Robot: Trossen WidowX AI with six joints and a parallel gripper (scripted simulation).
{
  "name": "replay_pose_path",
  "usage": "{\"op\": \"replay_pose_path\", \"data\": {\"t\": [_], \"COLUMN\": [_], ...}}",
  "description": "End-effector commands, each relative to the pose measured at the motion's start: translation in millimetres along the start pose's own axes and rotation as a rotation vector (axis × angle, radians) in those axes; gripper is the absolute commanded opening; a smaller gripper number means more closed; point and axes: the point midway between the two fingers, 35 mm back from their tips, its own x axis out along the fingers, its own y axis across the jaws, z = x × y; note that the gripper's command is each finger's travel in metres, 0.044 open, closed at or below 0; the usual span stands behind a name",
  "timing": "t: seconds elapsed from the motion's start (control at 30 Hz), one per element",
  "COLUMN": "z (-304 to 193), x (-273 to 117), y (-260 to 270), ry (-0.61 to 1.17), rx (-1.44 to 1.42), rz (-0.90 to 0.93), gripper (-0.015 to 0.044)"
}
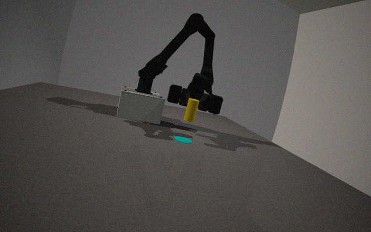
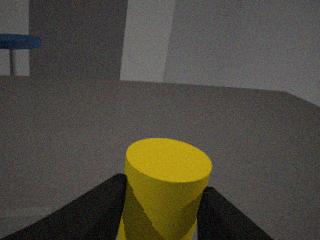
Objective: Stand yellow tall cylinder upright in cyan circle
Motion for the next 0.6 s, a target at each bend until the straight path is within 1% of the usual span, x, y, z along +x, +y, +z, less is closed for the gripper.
{"op": "replay_pose_path", "data": {"t": [0.0, 0.33, 0.57], "z": [-8, -39, -50], "x": [1, 4, 4], "y": [1, -3, -4], "ry": [-0.007, -0.007, -0.005], "rx": [0.005, 0.004, 0.001], "rz": [0.003, 0.003, 0.002], "gripper": [0.0105, 0.0105, 0.0105]}}
